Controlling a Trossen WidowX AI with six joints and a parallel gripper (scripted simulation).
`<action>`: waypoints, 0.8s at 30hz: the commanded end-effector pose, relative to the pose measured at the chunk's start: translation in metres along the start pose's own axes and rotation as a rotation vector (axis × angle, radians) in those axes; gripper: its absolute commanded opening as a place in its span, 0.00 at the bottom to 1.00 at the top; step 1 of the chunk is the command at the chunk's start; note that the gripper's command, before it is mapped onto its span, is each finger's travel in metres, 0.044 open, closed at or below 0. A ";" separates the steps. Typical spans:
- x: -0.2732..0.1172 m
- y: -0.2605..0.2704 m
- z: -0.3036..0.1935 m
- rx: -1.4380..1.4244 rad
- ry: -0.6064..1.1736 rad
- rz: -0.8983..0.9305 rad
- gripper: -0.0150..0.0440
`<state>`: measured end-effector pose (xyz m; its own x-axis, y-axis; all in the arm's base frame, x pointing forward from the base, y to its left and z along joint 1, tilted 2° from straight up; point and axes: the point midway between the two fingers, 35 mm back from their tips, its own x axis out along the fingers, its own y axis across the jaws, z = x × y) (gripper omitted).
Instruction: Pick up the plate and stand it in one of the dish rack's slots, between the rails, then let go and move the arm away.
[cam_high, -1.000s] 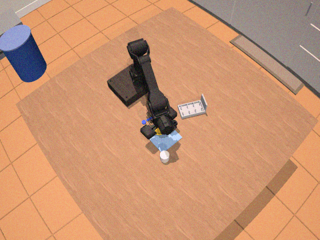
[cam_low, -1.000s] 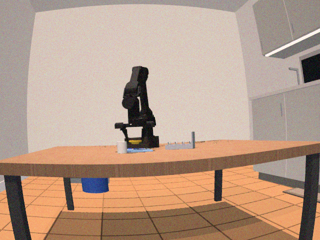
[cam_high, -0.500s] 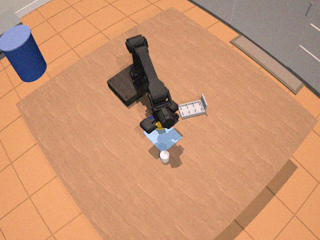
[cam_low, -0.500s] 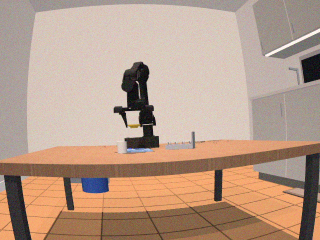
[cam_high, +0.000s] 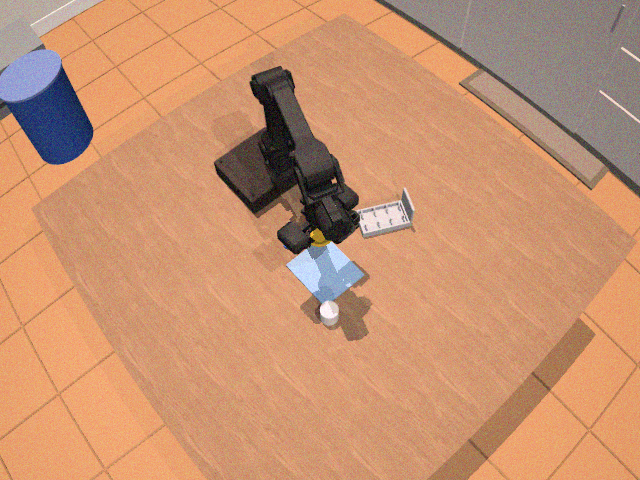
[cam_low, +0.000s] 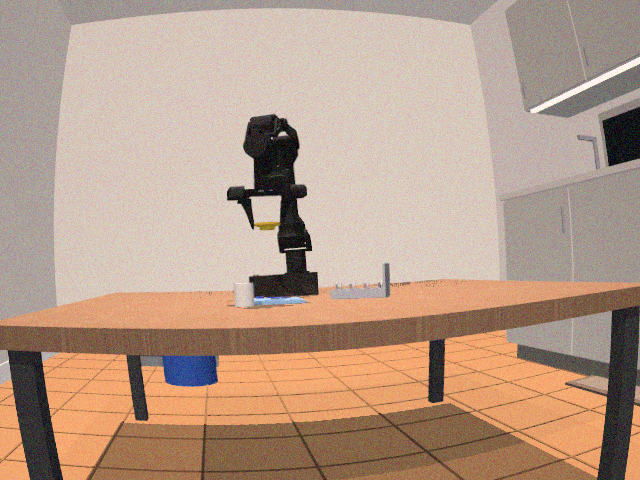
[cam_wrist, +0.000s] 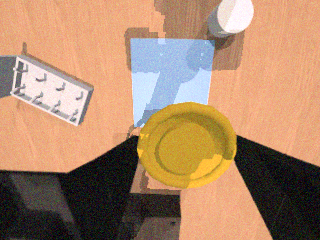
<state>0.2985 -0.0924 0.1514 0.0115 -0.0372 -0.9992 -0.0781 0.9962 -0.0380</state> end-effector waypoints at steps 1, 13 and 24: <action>-0.008 0.000 0.000 0.006 -0.001 -0.003 0.25; -0.009 0.092 -0.019 0.353 0.001 0.005 0.25; -0.007 0.125 -0.035 0.500 0.003 0.007 0.25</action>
<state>0.2576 0.0258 0.1554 0.0129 -0.0318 -0.9994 0.3745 0.9269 -0.0246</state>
